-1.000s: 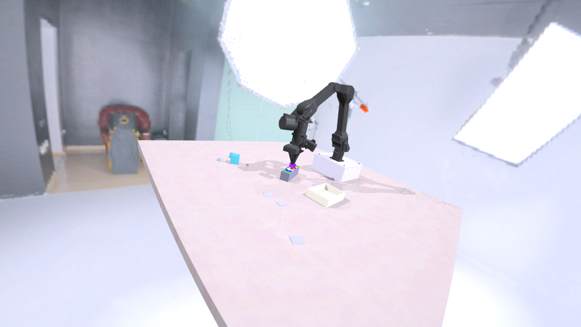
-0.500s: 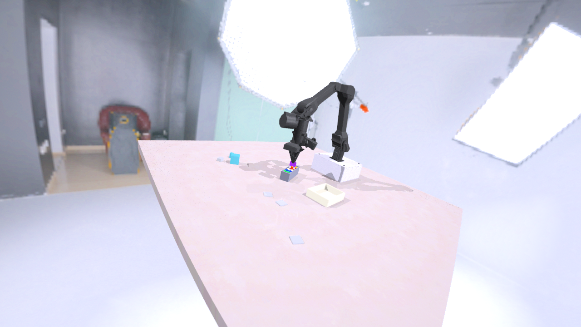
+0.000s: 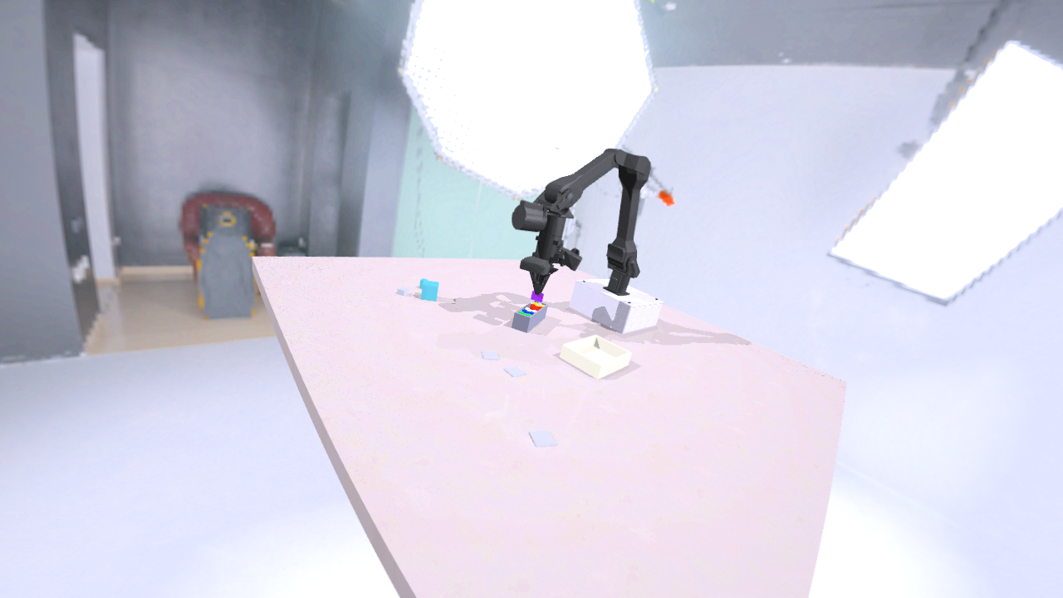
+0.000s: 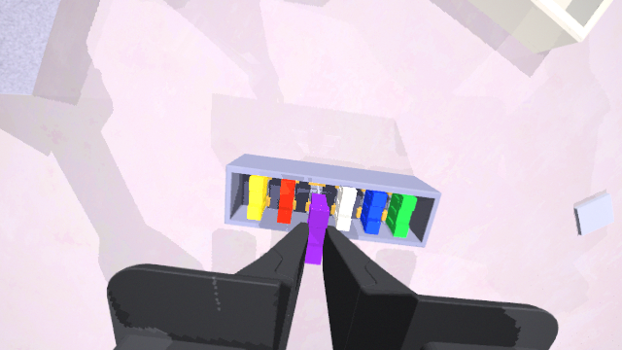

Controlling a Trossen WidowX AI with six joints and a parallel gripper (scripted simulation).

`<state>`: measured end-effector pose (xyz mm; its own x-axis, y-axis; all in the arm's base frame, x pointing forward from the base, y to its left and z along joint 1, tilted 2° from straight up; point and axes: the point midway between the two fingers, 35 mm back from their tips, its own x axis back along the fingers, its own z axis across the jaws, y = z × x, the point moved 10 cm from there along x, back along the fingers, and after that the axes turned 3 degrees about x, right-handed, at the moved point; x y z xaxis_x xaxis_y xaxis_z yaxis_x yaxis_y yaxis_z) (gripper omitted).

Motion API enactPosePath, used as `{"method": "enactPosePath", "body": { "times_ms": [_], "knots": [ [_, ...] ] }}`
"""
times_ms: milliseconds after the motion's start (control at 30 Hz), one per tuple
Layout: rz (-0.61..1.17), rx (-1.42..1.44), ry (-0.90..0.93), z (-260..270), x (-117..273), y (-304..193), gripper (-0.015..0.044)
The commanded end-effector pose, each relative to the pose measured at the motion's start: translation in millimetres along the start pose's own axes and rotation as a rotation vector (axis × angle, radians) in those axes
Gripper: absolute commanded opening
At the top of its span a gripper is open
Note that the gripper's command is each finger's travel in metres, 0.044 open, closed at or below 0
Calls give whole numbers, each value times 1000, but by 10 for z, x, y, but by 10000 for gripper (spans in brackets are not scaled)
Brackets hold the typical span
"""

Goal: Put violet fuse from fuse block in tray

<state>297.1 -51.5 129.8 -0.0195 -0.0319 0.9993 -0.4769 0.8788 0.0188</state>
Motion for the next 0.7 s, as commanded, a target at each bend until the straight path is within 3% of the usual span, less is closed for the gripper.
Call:
{"method": "enactPosePath", "body": {
  "times_ms": [0, 400, 667],
  "knots": [
    [9, 2, -4, -12, 86, -13, 0],
    [10, 2, -4, -17, 189, -5, 0],
    [8, 2, -6, -315, 195, 264, 0]
  ]
}}
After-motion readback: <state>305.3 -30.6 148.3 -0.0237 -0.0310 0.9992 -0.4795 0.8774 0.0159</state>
